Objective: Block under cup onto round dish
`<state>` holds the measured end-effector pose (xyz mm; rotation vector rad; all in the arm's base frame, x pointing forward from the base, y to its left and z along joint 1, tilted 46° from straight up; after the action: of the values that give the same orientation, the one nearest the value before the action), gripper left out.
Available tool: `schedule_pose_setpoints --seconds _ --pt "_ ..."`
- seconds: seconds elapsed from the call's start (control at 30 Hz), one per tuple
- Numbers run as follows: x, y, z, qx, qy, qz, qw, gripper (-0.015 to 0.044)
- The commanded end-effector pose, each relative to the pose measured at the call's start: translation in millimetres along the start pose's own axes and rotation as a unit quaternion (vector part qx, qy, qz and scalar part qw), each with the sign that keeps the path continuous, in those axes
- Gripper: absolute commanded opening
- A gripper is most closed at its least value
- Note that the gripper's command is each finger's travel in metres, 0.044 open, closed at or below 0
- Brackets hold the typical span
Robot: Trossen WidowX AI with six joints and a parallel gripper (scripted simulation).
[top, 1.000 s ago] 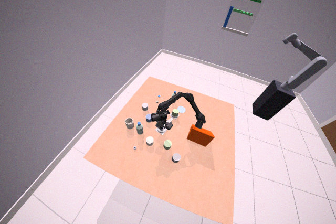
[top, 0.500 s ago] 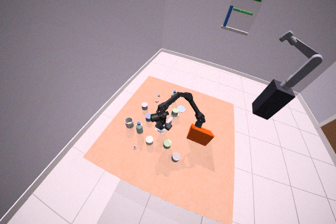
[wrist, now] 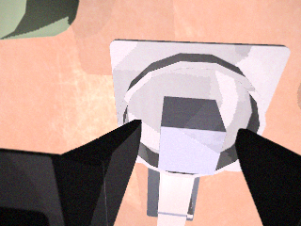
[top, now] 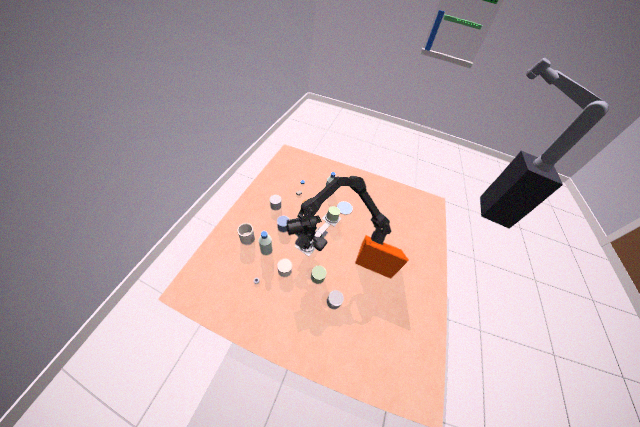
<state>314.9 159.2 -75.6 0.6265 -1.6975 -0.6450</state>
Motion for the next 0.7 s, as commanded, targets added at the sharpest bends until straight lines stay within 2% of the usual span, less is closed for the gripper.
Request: schedule_pose_setpoints --seconds 0.0,0.13,0.4,0.53,0.67 --pt "1 -7 0 0.0 0.002 0.004 1.0 0.026" --pt "1 -7 0 0.0 0.002 0.004 1.0 0.0155" --pt "1 -7 0 0.0 0.002 0.004 1.0 0.0102" --pt "0 1 -1 0.0 0.002 0.003 1.0 0.0" --pt "-2 23 -2 0.0 0.002 0.002 1.0 0.0"
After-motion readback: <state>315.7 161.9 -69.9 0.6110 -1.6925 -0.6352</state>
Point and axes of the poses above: the point midway between the two fingers, 35 mm back from their tips, its own y axis back along the fingers, its own z axis across the jaws, x = y × z, the point moved 4 cm from there along y, back along the fingers, and after that the axes turned 2 degrees about -y, right-handed, at the moved point
